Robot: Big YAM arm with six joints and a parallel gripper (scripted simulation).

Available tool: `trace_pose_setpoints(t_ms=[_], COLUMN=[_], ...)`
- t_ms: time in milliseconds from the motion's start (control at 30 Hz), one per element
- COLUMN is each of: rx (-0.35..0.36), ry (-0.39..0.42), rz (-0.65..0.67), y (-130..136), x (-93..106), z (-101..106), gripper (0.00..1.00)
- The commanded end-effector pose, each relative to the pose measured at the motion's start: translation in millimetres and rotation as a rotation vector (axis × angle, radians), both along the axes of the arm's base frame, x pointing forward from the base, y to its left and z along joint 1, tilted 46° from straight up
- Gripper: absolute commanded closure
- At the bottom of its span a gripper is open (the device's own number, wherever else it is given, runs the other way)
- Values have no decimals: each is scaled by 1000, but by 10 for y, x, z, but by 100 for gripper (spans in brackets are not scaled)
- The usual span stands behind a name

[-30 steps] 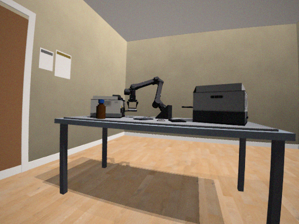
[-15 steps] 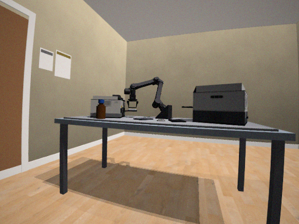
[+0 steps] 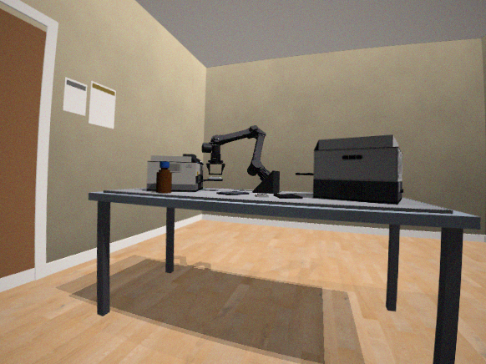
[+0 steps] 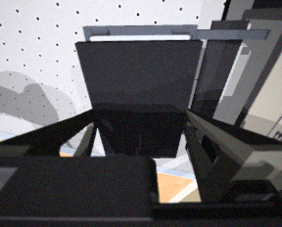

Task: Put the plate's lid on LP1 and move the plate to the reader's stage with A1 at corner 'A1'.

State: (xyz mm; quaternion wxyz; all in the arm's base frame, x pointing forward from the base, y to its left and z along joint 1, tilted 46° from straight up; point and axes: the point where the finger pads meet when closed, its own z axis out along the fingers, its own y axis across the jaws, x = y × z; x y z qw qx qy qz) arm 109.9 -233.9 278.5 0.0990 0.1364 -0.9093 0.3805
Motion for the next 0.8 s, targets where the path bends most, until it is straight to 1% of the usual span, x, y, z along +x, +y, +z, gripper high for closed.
trace_pose_setpoints(t_ms=[0,267,467,567,633,767], rx=[-34,-37,-10,-14,-4,-4], ry=[-42,-48,-22,-5,-41,-109], rz=[-3,-2,-4,-13,-23,-42], y=[16,64,16,-13,-1,7], x=[30,32,39,7,101,273], z=[249,303,152,110,76,138], gripper=[15,15,15,15,15,15])
